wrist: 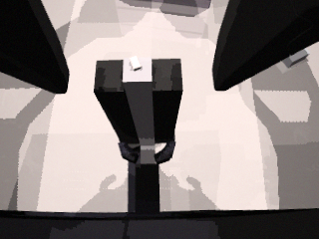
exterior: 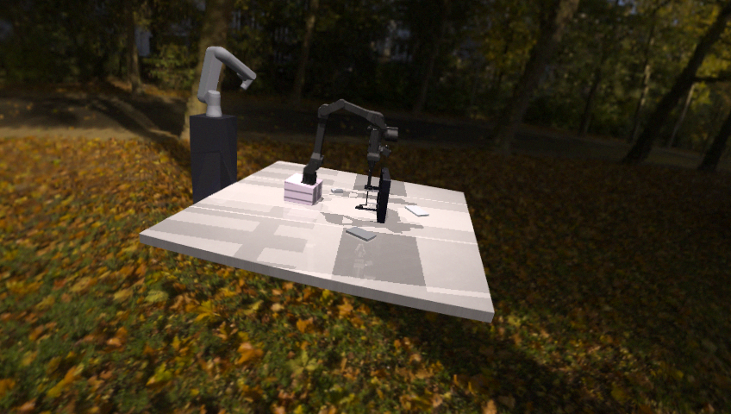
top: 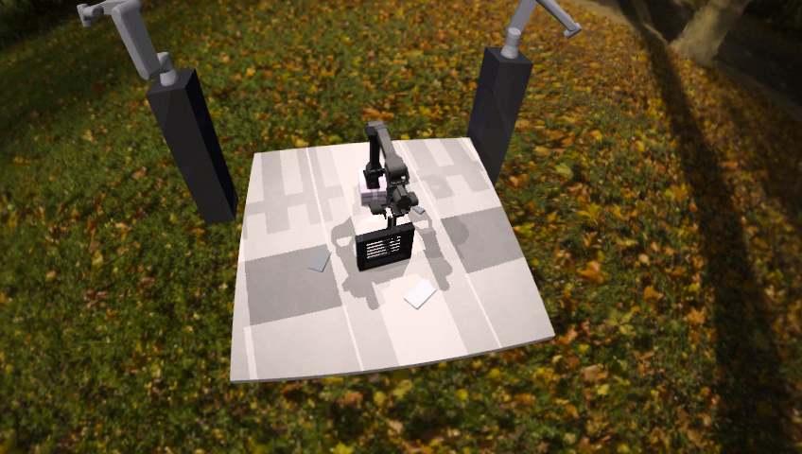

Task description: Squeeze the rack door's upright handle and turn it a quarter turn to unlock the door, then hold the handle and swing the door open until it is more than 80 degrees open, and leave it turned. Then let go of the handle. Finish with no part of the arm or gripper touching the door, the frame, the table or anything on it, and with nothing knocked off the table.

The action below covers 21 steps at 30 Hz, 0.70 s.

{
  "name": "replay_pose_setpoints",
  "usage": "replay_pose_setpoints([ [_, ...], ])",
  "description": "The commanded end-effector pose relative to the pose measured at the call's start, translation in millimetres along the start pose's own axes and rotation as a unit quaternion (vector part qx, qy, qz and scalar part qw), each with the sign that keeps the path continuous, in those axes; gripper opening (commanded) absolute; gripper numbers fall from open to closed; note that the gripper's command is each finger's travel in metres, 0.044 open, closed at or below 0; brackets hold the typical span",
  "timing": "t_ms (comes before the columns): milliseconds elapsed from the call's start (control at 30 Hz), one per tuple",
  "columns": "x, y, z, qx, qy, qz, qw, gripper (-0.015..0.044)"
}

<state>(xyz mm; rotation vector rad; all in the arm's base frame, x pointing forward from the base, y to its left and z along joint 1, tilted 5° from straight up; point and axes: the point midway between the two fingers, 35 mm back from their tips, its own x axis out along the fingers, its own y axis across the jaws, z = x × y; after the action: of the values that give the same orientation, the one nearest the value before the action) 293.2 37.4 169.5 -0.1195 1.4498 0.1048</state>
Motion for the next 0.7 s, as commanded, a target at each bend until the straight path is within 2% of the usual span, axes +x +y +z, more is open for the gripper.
replay_pose_setpoints([
  [0, 9, 0, -1, -0.001, 0.004, -0.001, 1.000, 0.0285],
  [667, 42, -1, -3, -0.003, 0.003, -0.002, 1.000, 0.0285],
])
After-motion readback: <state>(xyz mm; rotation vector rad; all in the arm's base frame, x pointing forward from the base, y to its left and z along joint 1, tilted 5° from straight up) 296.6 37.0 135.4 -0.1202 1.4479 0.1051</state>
